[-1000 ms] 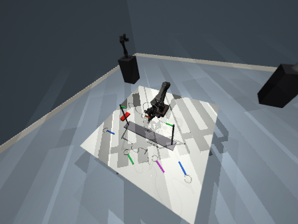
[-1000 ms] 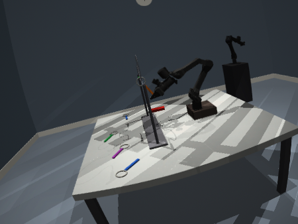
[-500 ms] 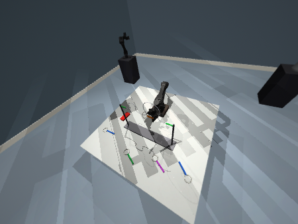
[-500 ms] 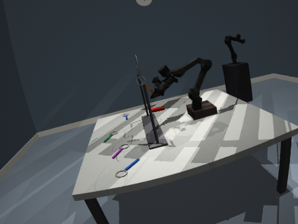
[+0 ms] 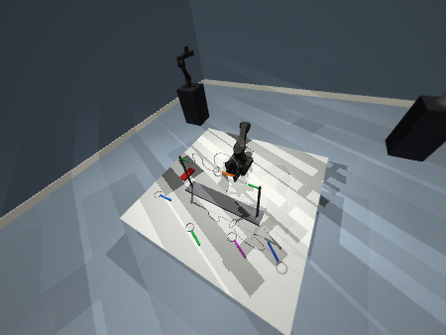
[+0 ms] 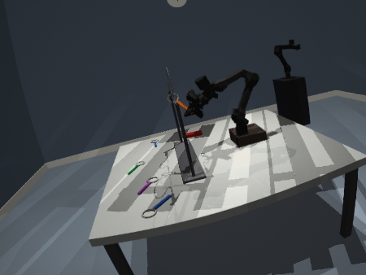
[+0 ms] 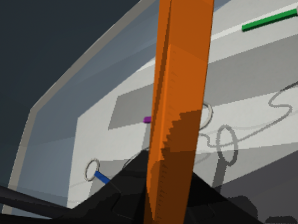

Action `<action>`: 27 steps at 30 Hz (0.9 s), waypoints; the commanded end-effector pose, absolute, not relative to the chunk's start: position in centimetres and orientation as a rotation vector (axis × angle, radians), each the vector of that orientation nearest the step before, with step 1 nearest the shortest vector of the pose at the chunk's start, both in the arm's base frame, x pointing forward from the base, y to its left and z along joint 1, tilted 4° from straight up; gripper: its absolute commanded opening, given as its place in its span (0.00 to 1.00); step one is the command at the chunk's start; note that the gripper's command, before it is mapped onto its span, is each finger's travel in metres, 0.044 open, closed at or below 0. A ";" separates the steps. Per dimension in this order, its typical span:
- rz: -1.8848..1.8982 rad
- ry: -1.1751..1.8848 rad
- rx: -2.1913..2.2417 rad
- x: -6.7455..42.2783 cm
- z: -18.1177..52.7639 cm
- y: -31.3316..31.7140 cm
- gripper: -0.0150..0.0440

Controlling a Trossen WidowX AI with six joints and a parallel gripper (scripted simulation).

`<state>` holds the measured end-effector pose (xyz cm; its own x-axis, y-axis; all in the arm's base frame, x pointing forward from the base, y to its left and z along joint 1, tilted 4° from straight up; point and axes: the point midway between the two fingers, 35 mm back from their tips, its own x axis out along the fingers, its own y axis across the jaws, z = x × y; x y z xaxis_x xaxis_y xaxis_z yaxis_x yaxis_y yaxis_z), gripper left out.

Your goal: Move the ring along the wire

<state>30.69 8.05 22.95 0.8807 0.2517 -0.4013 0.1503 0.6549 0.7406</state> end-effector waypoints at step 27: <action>0.275 0.440 1.596 30.9 34.1 11.4 0.00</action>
